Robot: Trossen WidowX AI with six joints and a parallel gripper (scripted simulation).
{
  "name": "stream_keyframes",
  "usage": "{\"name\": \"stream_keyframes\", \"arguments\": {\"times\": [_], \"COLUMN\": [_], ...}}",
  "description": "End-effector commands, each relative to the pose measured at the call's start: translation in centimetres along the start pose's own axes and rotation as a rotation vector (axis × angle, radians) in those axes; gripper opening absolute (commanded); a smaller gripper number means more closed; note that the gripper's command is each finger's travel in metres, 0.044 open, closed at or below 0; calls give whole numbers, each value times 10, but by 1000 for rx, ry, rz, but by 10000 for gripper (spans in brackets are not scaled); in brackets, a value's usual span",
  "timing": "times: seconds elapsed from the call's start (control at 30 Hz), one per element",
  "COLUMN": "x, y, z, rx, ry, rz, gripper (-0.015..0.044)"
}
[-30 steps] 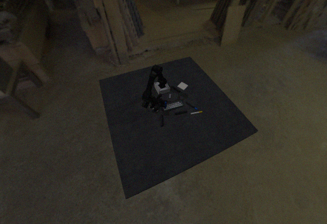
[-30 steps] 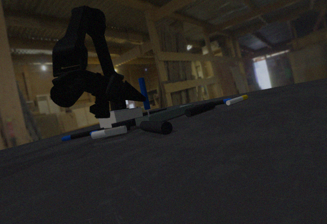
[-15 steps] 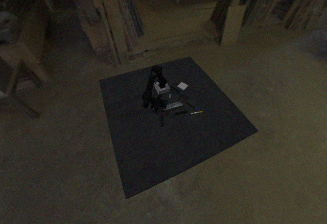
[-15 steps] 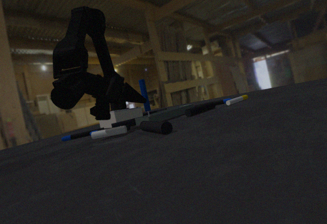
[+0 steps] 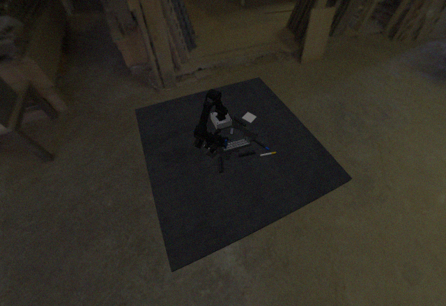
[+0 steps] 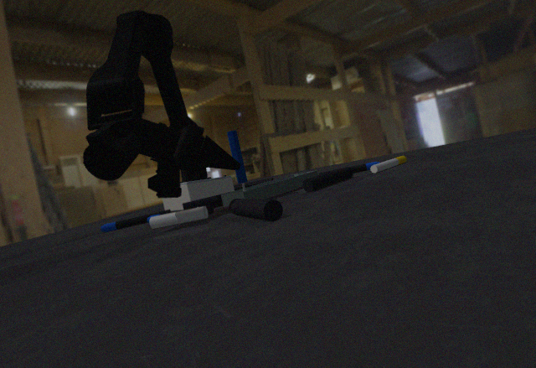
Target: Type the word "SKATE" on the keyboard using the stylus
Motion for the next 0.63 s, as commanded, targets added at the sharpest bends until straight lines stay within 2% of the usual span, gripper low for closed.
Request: {"name": "stream_keyframes", "arguments": {"times": [0.0,0.27,0.6], "x": [2,32,29], "y": [1,18,16], "z": [0,-2,-2], "rx": [1,1,4], "ry": [-11,-11,-21], "rz": [5,5,6], "gripper": [81,81,81]}}
Point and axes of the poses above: the point midway between the two fingers, 35 mm back from their tips, its own y axis back along the fingers, its own z axis across the jaws, x = y × z, the point moved 4 cm from there along y, back along the fingers, and after that the axes turned 4 degrees about -y, right-handed, at the moved point
